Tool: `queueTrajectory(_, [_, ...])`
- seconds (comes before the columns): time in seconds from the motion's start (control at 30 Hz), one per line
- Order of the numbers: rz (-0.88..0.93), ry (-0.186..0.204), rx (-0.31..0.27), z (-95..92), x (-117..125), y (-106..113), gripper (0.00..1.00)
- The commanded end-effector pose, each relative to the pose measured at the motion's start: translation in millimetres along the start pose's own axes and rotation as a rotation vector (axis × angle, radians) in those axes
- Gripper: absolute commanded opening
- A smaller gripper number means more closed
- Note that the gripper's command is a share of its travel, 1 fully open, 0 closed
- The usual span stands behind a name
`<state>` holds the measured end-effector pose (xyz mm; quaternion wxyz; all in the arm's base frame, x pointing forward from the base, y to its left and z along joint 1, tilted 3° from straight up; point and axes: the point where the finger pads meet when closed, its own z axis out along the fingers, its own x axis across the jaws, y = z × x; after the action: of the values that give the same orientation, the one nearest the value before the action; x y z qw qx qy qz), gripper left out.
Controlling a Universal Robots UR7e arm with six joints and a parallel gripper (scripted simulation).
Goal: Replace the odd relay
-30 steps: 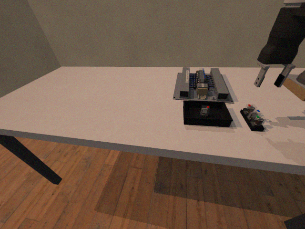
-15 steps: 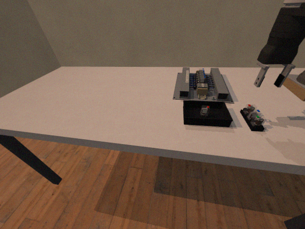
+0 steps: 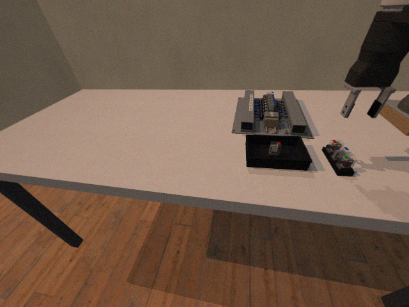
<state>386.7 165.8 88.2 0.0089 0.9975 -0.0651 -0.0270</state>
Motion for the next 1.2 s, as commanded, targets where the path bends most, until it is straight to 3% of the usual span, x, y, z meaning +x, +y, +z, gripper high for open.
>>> queueTrajectory(0.0, [0.0, -0.001, 0.0, 21.1, -2.3, -12.6, 1.0])
queueTrajectory(0.43, [0.0, -0.001, 0.0, 26.9, -3.0, -16.1, 1.0])
queueTrajectory(1.17, [0.0, -0.001, 0.0, 19.8, -2.2, -11.9, 1.0])
